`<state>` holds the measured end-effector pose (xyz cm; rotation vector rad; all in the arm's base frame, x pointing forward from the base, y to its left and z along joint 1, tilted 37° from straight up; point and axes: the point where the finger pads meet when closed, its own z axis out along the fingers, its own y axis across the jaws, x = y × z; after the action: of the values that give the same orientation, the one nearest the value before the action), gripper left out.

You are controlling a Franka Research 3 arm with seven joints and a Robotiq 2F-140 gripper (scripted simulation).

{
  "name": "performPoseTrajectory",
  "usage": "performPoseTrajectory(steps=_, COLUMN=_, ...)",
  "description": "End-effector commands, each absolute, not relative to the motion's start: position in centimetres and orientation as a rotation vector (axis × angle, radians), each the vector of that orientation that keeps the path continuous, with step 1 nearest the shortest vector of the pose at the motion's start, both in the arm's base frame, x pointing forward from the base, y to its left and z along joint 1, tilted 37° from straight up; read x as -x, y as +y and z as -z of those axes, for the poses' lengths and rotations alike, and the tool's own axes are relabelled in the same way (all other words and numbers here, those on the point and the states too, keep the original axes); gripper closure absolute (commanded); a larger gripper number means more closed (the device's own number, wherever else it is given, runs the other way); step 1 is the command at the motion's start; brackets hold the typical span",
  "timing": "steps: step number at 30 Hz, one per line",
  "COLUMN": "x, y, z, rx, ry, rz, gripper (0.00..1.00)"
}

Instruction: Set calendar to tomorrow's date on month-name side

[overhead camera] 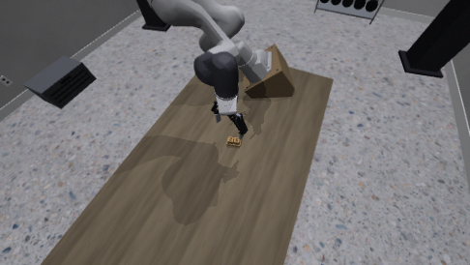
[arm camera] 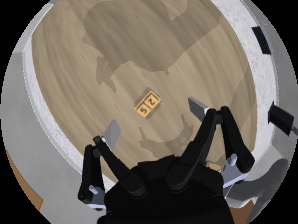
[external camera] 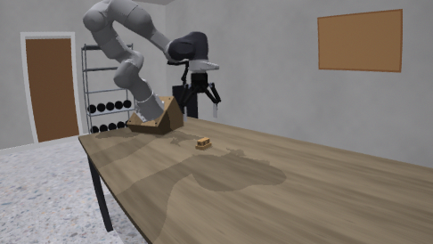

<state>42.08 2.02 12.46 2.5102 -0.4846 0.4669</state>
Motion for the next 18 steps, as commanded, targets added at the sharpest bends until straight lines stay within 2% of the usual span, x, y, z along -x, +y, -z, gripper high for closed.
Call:
performPoseTrajectory(steps=1, x=-42.06, y=2.02, z=-12.30, rx=-2.533, ry=-0.266, rz=-0.389, gripper=0.00)
performPoseTrajectory(steps=18, x=-42.09, y=1.92, z=-12.15, rx=-2.524, ry=0.072, rz=-0.284, gripper=0.00)
